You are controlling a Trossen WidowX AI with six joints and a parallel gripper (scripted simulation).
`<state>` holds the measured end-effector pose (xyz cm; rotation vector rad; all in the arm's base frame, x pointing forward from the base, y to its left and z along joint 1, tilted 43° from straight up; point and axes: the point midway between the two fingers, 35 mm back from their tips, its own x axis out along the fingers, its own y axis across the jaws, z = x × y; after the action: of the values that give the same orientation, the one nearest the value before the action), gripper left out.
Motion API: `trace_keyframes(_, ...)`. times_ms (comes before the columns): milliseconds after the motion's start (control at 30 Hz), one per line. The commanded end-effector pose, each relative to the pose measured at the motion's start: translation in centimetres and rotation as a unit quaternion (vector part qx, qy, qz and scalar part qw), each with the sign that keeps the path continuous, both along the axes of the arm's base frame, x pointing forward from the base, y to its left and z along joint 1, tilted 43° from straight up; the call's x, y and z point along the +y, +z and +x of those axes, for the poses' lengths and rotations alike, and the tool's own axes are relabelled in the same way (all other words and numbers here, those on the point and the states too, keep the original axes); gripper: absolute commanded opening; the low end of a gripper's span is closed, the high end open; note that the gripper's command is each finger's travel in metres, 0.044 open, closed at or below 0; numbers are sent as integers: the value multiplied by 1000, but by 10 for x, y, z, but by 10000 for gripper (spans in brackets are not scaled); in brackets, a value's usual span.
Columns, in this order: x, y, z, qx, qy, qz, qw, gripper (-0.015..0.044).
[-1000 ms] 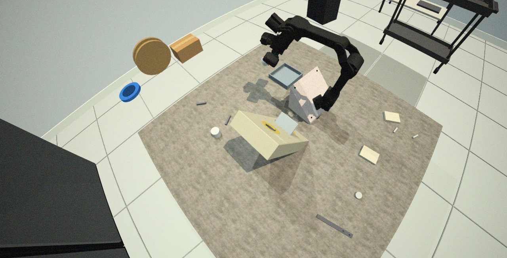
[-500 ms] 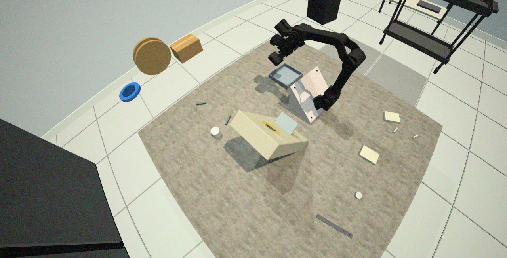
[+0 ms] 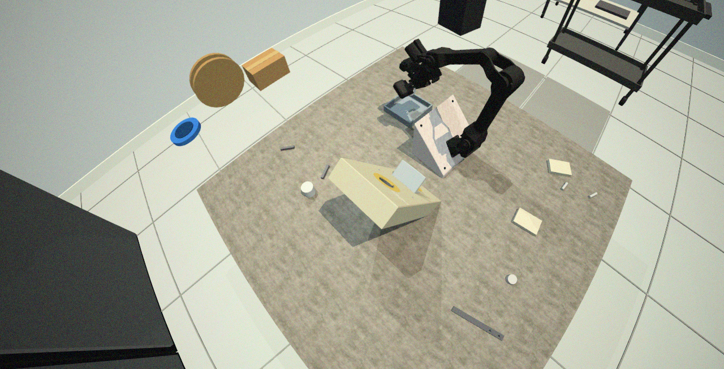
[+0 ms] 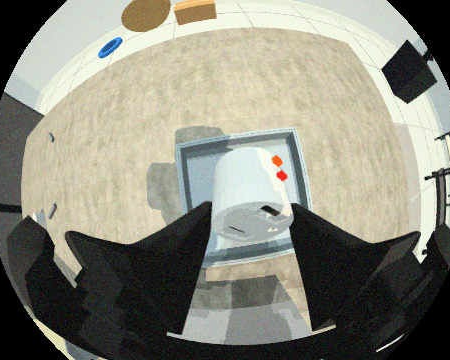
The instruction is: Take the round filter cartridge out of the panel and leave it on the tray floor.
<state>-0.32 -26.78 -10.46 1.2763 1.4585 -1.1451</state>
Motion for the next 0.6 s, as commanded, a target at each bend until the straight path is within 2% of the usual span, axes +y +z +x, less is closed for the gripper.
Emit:
trace_keyframes(0,1,-2,-5,10,-9,-8,1000,0)
trace_keyframes(567,49,-57,-13,10,-9,-8,1000,0)
